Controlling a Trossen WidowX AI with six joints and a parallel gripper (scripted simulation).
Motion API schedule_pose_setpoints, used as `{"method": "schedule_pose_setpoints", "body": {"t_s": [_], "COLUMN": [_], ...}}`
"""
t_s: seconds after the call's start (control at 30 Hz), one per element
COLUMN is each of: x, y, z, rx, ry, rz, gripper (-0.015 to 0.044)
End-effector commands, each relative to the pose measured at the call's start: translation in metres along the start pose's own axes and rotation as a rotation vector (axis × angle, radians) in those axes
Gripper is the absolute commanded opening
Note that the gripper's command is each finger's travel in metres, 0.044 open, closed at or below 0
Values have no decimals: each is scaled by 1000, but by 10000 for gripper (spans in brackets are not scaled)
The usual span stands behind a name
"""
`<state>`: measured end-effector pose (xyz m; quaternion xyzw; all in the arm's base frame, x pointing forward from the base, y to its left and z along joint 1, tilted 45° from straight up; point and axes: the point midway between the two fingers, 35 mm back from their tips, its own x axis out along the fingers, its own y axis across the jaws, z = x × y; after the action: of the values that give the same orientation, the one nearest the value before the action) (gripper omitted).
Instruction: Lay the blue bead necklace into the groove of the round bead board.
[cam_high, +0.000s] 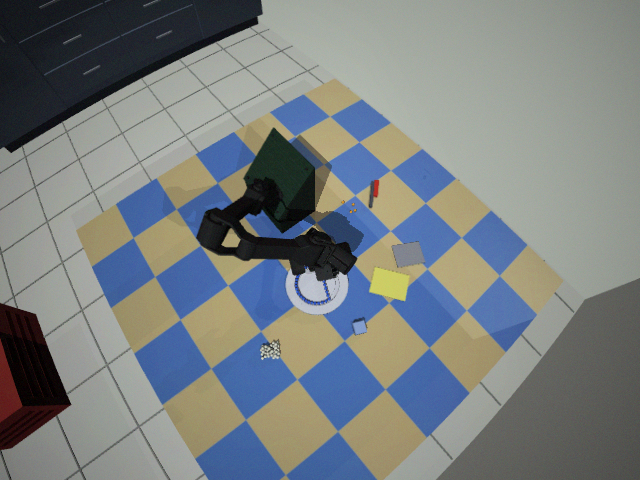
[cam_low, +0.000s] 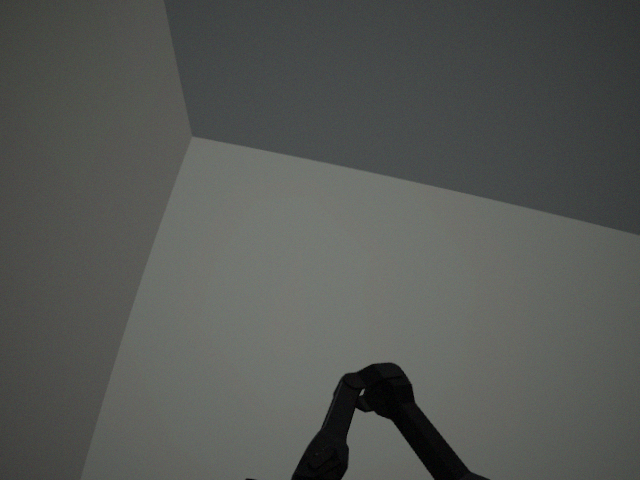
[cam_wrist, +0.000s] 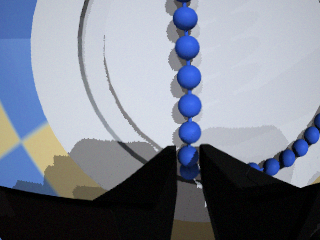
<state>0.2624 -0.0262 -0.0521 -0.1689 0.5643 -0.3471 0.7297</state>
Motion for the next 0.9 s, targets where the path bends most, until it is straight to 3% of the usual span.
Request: {"method": "schedule_pose_setpoints", "body": {"t_s": [0.0,0.87], "x": [0,-6], "y": [0,0], "z": [0,-1], "rx": [1,-7], "ry": [0,-3], "rz": [0,-2], "gripper": [0,0]}}
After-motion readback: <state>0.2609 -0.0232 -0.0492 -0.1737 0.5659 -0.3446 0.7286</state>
